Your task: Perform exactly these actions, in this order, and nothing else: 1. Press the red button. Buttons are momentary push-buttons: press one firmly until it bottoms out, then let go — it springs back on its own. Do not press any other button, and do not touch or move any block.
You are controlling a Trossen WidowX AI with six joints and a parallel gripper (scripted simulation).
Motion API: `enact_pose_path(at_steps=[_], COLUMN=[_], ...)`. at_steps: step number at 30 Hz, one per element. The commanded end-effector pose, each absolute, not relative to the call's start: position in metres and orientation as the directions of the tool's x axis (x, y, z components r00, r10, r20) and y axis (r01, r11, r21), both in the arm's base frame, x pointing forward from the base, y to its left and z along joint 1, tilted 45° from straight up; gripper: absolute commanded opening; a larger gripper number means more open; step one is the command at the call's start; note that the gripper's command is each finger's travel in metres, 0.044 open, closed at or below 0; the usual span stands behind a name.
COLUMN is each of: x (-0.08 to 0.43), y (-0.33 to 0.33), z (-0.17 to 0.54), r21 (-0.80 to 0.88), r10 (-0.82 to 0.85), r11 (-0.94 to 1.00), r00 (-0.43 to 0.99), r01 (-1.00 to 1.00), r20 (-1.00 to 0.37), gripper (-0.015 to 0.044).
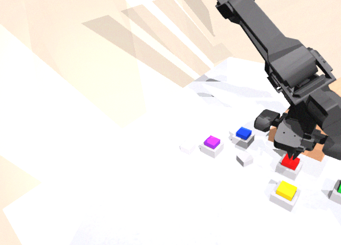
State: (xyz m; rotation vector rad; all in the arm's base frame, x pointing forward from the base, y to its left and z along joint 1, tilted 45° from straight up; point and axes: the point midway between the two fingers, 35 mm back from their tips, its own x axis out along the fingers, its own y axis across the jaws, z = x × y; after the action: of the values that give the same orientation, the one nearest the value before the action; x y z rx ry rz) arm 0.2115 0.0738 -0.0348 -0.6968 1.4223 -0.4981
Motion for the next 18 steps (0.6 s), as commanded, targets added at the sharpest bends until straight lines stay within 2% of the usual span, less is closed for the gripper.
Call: enact_pose_path(at_steps=[1, 18], x=[0.2108, 0.2111], y=[0.0662, 0.0622], z=[-0.0409, -0.0445], r21=[-0.705, -0.705], r10=[-0.698, -0.698], r11=[0.703, 0.702], r00=[0.098, 0.098], r01=[-0.099, -0.099], r20=[-0.71, -0.709], gripper=[0.002, 0.002])
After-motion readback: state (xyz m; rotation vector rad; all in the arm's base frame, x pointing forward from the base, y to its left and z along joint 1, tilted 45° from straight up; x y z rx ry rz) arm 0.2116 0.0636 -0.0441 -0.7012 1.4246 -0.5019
